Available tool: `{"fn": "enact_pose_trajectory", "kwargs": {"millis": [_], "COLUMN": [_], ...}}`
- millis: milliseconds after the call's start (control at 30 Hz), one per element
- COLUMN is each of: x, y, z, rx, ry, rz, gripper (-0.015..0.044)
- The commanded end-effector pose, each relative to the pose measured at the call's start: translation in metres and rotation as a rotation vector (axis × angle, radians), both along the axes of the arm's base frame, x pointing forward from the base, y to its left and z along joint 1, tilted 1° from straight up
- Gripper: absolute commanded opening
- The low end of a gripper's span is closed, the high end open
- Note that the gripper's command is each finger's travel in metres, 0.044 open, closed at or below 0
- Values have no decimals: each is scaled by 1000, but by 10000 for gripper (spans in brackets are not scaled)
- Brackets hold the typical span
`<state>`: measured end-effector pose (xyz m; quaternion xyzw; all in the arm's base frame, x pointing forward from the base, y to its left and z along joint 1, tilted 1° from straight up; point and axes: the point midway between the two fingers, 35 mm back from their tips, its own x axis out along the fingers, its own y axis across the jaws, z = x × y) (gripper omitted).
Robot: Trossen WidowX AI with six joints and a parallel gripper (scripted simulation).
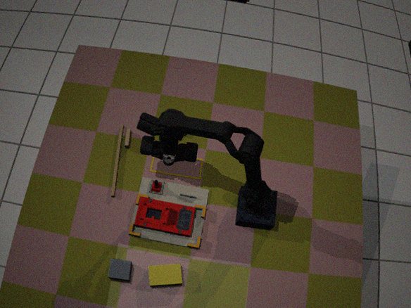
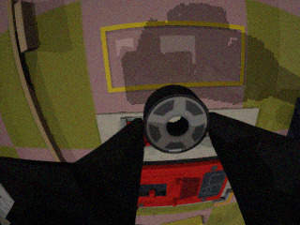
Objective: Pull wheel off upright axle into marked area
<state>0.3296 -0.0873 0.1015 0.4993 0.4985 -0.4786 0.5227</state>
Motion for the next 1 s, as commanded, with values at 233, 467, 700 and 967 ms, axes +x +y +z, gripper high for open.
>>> {"fn": "enact_pose_trajectory", "kwargs": {"millis": [233,467,700,967], "x": [-23,-24,-23,-19], "y": [-34,-36,-36,-37], "z": [0,-7,-22,-67], "rx": [-3,-4,-4,-4], "ry": [4,4,4,4], "rz": [-7,-8,-8,-8], "gripper": [0,0,0,0]}}
